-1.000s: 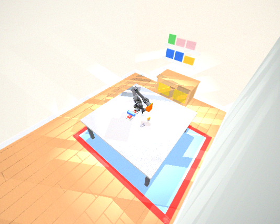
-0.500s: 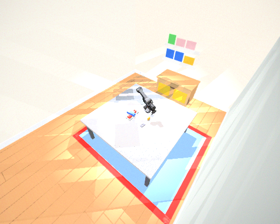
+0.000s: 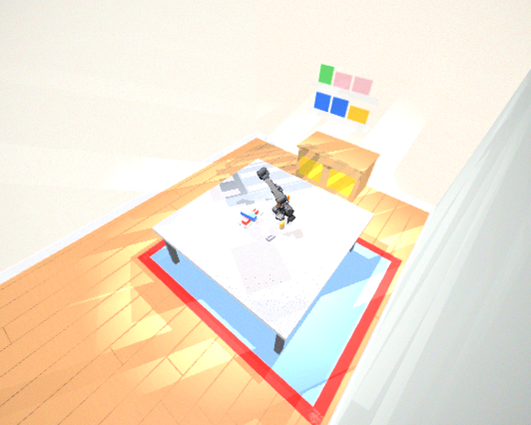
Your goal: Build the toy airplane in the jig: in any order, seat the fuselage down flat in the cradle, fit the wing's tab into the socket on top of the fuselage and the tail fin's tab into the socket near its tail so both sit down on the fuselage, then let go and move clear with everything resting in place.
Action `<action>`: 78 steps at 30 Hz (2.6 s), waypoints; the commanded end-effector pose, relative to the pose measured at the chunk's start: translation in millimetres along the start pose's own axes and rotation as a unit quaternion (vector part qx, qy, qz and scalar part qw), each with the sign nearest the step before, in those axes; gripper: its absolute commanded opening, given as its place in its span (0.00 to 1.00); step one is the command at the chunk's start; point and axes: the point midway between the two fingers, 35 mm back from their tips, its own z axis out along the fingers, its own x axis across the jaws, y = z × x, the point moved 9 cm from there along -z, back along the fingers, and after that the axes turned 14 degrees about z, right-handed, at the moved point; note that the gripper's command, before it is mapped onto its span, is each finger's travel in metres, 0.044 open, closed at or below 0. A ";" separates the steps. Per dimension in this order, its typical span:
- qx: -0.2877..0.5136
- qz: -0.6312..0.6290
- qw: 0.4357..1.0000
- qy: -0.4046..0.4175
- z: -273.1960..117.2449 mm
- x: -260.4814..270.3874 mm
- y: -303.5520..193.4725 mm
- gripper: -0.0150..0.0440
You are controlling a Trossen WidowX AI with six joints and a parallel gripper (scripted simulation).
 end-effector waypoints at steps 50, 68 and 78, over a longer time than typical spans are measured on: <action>-0.003 -0.003 1.000 -0.003 57.5 -1.1 0.0 0.35; 0.000 -0.004 1.000 -0.006 33.5 2.0 1.1 0.25; 0.000 -0.004 1.000 -0.003 4.0 5.5 3.3 0.25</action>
